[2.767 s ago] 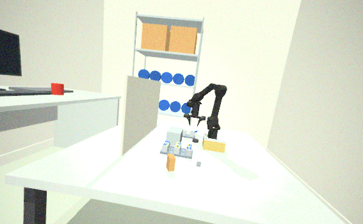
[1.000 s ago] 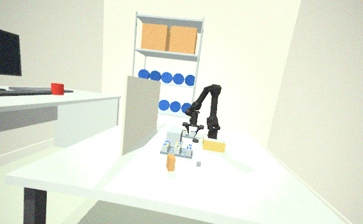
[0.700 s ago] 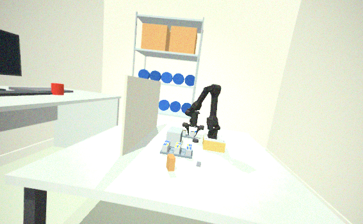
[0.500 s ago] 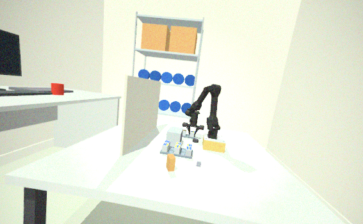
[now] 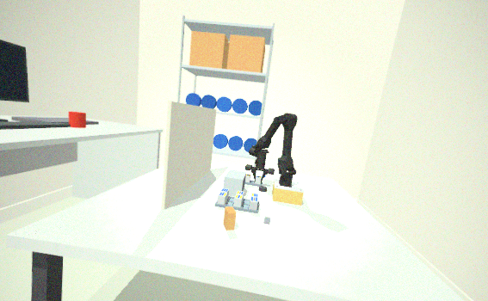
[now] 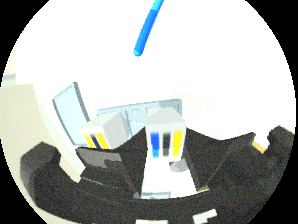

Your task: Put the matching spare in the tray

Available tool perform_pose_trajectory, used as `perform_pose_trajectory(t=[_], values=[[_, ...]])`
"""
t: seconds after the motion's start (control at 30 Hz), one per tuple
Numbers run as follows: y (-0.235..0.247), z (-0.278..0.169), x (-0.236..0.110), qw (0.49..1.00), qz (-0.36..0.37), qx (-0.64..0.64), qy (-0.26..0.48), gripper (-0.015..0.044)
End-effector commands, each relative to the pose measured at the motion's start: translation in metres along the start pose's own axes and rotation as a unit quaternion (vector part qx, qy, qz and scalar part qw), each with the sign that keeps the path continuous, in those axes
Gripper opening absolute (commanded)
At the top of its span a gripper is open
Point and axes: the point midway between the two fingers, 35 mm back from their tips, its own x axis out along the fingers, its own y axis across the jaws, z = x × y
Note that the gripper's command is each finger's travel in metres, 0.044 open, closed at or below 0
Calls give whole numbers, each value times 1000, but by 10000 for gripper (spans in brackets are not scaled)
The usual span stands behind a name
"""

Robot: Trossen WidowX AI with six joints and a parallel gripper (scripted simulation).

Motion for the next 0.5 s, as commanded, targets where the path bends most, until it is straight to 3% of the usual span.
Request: perform_pose_trajectory(t=[0.0,0.13,0.47], values=[[0,0,0,1000,1,0,1,0],[1,0,-4,1000,1,0,1,0],[1,1,-70,1000,0,1,0,0]])
